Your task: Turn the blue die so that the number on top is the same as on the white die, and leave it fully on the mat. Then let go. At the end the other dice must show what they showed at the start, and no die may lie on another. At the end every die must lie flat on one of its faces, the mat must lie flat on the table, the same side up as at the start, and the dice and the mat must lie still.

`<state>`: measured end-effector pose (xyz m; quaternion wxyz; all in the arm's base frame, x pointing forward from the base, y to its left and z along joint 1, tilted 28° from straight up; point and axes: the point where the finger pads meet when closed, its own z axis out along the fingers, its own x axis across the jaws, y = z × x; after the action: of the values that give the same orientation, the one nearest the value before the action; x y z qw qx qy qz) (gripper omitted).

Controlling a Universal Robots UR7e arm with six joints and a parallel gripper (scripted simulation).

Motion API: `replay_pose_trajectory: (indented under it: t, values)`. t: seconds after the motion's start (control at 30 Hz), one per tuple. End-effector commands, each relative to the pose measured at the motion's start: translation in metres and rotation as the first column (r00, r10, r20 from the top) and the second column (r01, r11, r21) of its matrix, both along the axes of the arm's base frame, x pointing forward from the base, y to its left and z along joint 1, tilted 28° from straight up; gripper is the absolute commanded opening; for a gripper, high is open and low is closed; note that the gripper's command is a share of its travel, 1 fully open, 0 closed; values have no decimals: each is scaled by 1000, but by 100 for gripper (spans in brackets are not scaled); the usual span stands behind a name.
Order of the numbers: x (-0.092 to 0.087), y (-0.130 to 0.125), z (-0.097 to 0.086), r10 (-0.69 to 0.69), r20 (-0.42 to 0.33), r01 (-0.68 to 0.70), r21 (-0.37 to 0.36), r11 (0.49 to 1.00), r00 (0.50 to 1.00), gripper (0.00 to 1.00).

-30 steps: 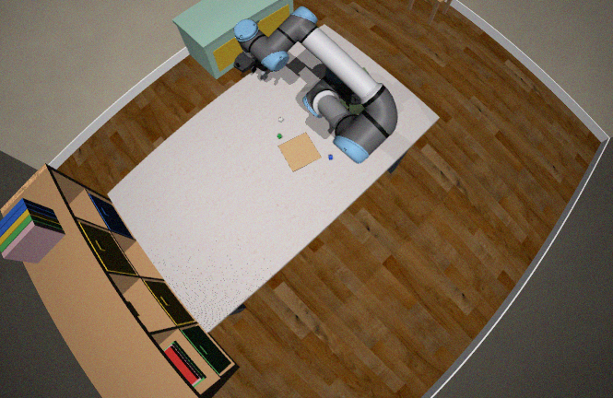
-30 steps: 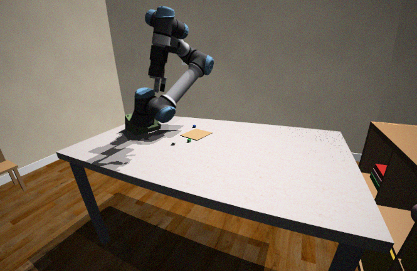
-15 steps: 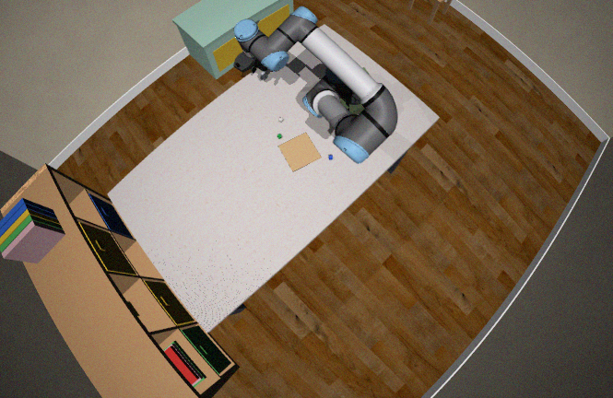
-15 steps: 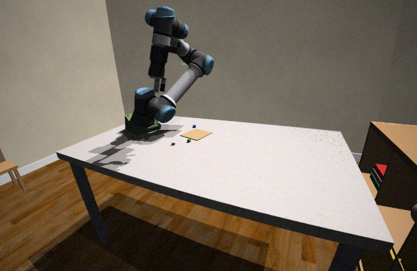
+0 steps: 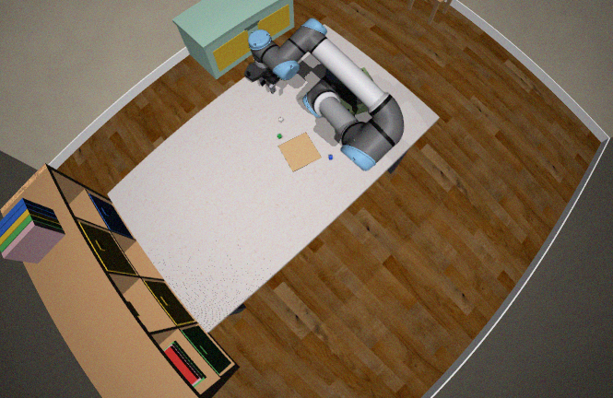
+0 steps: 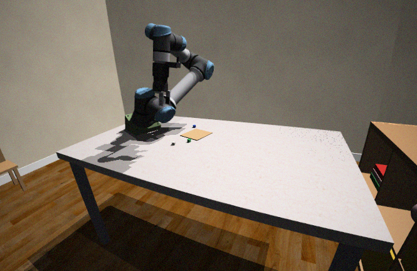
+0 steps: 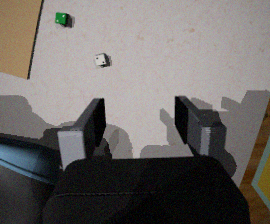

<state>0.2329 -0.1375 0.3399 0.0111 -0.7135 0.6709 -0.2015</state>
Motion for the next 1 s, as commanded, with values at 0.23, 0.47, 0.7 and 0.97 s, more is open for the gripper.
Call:
replay_pose_trajectory:
  t: [0.23,0.47,0.7,0.97]
  values:
    - [35,24,-86,-43,142,30,92,995,989,100]
    - [36,25,-87,-44,144,31,95,995,989,100]
    - [36,25,-87,-44,144,31,95,995,989,100]
    - [36,25,-87,-44,144,31,95,995,989,100]
